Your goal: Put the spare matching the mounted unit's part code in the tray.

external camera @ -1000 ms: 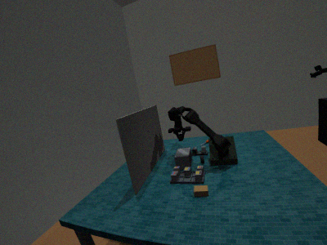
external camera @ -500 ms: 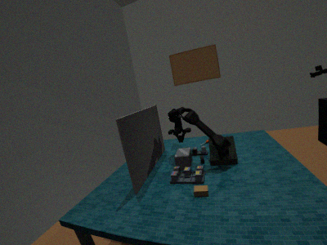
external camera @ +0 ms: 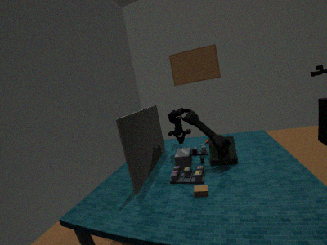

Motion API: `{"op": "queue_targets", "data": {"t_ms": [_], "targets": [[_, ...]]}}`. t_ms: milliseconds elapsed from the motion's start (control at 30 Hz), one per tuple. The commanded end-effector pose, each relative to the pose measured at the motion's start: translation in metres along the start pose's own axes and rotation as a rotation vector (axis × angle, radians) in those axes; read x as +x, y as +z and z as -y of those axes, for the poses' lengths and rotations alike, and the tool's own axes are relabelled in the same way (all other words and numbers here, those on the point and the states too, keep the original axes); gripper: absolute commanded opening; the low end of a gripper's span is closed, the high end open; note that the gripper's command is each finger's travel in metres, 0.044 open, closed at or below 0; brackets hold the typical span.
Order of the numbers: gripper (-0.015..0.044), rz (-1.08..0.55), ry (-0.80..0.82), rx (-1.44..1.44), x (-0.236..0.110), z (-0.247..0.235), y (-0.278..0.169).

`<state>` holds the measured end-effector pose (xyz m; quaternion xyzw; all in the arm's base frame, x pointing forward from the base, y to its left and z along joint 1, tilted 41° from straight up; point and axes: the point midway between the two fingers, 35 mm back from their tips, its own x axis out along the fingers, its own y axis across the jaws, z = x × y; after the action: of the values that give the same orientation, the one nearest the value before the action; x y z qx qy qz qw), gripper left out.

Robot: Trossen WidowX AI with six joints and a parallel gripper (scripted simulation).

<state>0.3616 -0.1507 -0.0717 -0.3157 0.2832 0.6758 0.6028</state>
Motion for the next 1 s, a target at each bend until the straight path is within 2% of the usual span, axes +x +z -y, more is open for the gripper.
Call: {"op": "queue_targets", "data": {"t_ms": [0, 967], "targets": [[0.0, 0.005, -0.003, 0.004, 0.004, 0.0, 0.0], [0.0, 0.005, -0.003, 0.004, 0.027, 0.001, 0.0]]}}
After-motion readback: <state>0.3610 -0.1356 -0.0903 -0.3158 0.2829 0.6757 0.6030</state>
